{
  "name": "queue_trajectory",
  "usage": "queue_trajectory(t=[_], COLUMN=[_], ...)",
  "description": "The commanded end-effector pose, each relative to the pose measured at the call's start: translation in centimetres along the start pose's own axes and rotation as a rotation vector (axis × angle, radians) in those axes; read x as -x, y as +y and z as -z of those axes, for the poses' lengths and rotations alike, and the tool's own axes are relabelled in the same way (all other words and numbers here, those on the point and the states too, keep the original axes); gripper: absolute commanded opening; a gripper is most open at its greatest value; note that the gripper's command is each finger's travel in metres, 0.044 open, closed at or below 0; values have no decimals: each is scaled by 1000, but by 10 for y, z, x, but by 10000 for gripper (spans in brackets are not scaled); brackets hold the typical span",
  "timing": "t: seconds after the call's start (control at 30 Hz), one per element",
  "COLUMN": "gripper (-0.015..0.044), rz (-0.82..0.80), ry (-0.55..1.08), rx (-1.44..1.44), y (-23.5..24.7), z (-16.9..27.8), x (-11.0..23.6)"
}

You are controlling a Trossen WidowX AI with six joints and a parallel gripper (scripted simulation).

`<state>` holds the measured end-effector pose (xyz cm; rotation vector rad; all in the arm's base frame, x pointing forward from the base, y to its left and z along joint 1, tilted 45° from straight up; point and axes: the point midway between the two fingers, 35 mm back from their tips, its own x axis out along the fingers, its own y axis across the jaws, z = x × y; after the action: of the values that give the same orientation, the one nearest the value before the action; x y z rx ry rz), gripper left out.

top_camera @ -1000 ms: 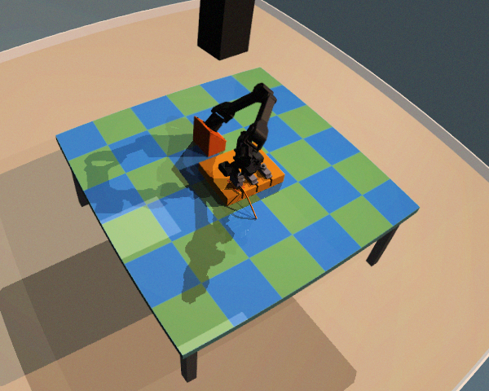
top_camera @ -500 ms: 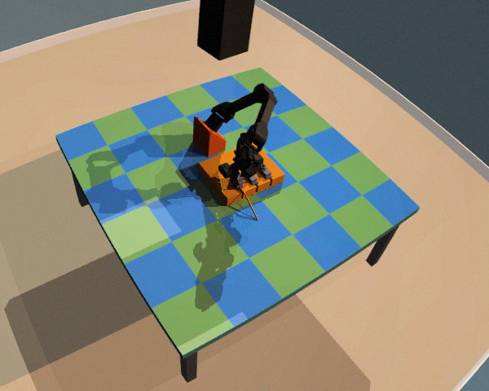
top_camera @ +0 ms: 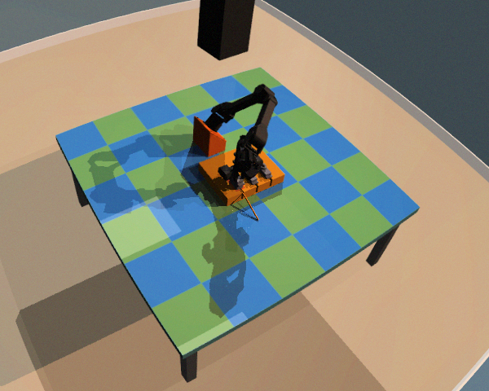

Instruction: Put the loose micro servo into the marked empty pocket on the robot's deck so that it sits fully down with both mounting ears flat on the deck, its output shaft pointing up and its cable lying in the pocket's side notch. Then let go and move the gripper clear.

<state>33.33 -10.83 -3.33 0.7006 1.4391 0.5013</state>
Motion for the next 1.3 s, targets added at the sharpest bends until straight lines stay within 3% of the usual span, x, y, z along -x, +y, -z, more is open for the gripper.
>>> queue_trajectory(t=[0.0,1.13,1.27], gripper=[0,0,105], rz=[-4,-5,-5], ry=[-1,-1,-1], rx=[-6,-6,-6], y=[0,0,0], z=[0,0,0], x=[-4,-31,-29])
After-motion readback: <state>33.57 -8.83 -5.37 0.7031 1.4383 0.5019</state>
